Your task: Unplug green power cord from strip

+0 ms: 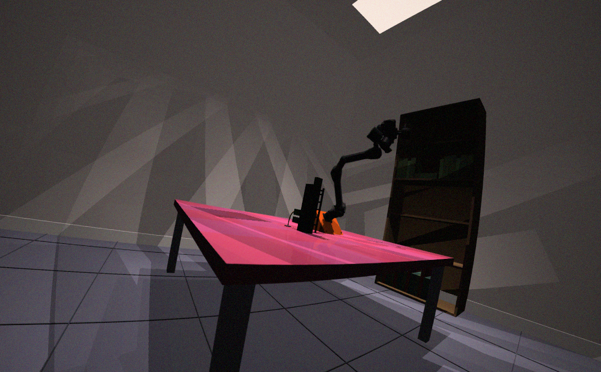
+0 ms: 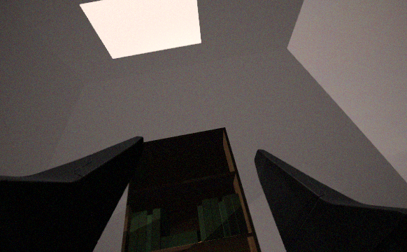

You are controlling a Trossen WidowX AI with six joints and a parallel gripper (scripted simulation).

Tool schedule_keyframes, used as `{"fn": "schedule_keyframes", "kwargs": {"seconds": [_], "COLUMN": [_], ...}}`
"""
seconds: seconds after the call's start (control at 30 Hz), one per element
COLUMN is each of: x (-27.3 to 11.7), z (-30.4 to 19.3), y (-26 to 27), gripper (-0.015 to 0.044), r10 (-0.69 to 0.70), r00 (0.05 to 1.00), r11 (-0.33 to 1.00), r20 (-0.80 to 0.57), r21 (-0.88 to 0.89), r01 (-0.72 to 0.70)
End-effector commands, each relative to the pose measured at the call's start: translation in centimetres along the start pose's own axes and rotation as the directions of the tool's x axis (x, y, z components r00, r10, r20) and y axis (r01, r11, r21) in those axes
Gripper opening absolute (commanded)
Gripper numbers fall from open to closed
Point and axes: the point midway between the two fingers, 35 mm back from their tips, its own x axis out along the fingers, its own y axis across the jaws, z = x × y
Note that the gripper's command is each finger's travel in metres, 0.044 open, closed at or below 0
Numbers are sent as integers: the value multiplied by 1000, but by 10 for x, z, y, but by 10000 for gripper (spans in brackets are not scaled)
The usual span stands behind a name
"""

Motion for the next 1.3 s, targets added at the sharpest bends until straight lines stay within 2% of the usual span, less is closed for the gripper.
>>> {"fn": "schedule_keyframes", "kwargs": {"seconds": [0.0,0.13,0.27,0.47,0.67,0.9,1.03,1.27], "x": [0,4,3,-23,-72,-157,-210,-315], "z": [-1,-24,-65,-117,-152,-171,-166,-145], "y": [-1,-21,-64,-131,-194,-256,-278,-298], "gripper": [374,269,164,160,160,160,160,160], "r10": [-3,-70,-208,-413,-603,-785,-867,-933], "r00": [1000,996,963,858,693,437,275,-26], "r11": [1000,997,977,904,773,546,381,85], "r20": [-3,-62,-172,-305,-395,-439,-415,-359], "r21": [0,8,10,-18,-75,-159,-198,-291], "r01": [3,71,212,428,630,822,903,953]}}
